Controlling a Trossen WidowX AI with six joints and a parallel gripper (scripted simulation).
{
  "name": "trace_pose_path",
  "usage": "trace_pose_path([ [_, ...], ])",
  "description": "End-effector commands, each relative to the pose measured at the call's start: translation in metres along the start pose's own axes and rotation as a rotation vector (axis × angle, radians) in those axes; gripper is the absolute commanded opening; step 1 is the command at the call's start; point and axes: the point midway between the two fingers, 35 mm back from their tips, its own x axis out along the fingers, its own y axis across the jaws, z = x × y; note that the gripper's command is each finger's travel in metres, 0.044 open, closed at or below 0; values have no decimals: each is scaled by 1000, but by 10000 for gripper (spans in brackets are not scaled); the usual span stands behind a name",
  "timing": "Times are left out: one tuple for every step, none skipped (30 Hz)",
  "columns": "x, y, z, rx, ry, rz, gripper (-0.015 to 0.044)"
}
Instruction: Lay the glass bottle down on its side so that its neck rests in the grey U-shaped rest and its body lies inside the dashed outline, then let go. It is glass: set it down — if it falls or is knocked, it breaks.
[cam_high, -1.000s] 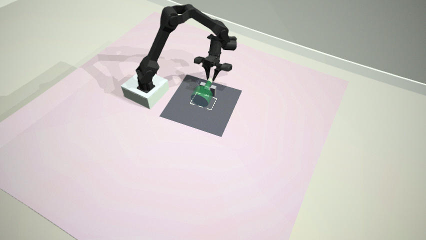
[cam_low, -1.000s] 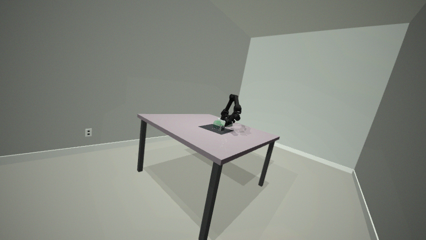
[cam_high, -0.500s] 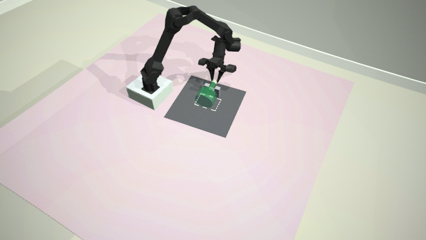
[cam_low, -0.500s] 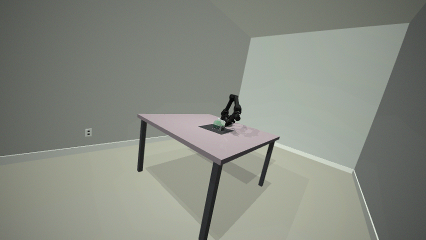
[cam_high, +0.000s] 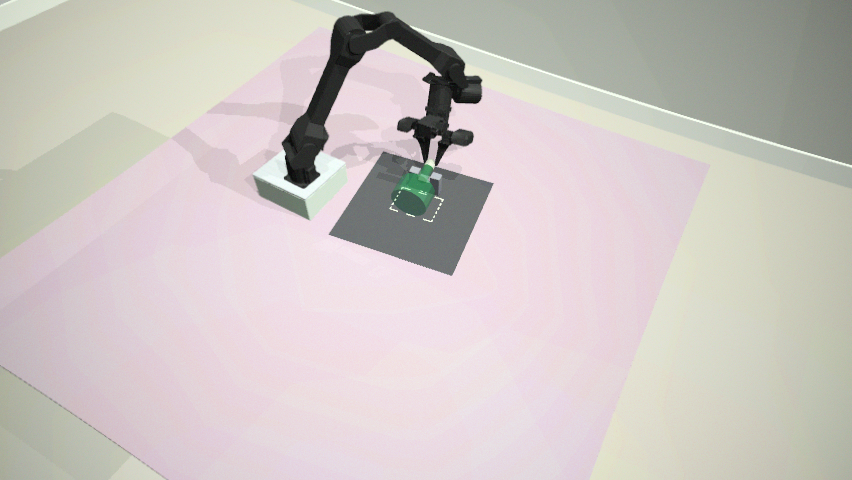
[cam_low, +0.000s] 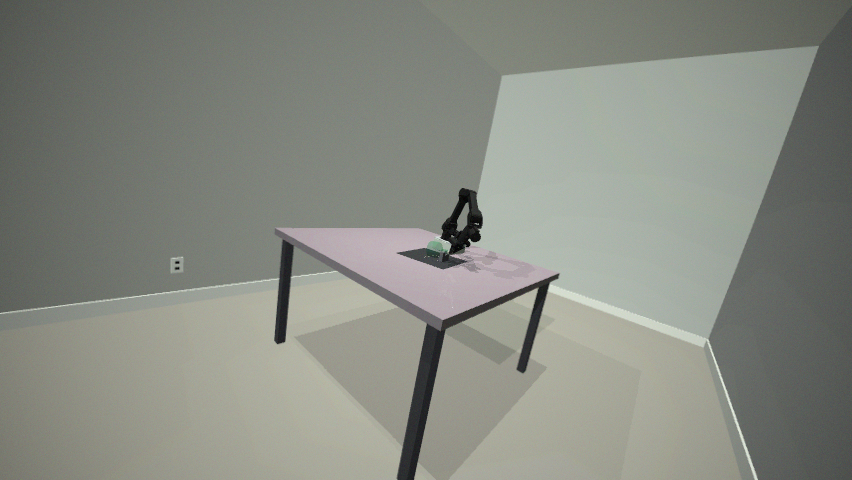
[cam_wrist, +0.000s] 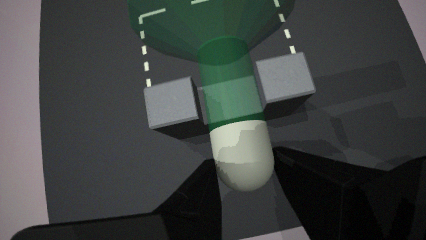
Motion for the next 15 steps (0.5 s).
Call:
trace_pose_path([
  [3,0,3,-1,-4,-2,108],
  [3,0,3,-1,-3,-2,108],
  [3,0,3,-1,-3,-1,108],
  [3,0,3,0,-2,-1,108],
  [3,0,3,0,-1,0,108],
  [4,0,3,0,0,0,108],
  [4,0,2,1,1,1,108],
  [4,0,2,1,2,1,108],
  [4,0,2,1,3,2,108],
  [4,0,2,2,4,2,108],
  [4,0,2,2,5,3,108],
  [4,0,2,2,6,3,108],
  [5,0,2,3,7,4,108],
  [5,0,2,3,8,5,108],
  [5,0,2,3,9,5,108],
])
